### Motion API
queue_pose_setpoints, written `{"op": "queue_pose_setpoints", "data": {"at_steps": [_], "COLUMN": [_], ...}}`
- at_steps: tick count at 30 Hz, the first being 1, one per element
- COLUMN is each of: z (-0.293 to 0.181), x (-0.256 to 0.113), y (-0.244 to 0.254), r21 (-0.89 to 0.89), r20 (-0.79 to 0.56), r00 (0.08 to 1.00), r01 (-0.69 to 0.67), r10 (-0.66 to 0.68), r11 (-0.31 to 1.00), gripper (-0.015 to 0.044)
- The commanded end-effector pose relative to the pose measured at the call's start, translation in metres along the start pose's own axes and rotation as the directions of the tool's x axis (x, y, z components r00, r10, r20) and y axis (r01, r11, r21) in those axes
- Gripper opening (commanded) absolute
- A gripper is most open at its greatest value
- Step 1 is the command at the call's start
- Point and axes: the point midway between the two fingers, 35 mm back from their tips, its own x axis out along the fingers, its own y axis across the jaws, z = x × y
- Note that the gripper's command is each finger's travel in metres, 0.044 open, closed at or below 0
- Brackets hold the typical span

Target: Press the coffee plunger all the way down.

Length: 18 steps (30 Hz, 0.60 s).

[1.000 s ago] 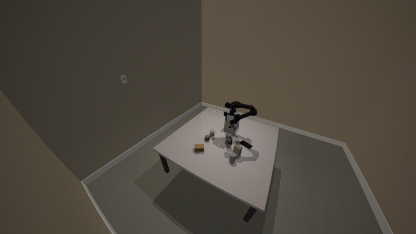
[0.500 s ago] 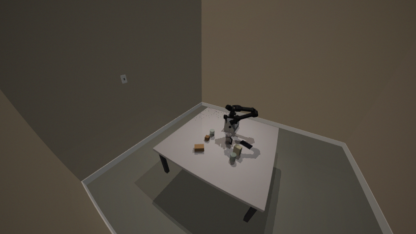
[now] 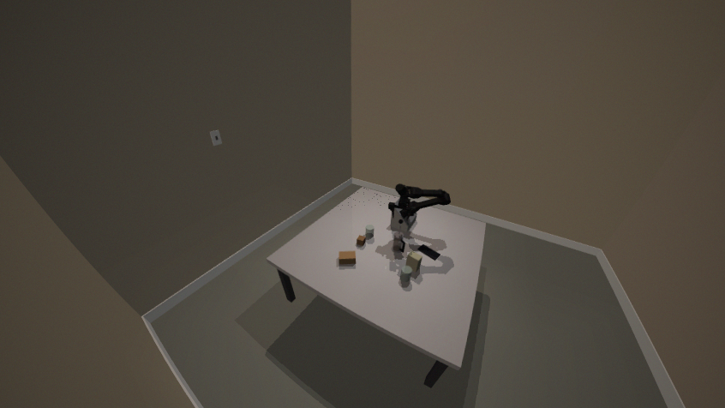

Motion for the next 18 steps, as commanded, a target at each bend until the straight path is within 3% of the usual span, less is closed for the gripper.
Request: {"op": "queue_pose_setpoints", "data": {"at_steps": [1,16,18], "z": [-0.003,0.002,0.002], "x": [0.006,0.021,0.021], "y": [0.001,0.009,0.009], "r21": [0.005,0.008,0.008], "r20": [-0.003,0.025,0.025], "r00": [1.000,1.000,1.000], "r01": [0.001,-0.013,-0.013], "r10": [-0.001,0.013,0.013], "r11": [1.000,1.000,1.000], "gripper": [0.0440,0.0440,0.0387]}}
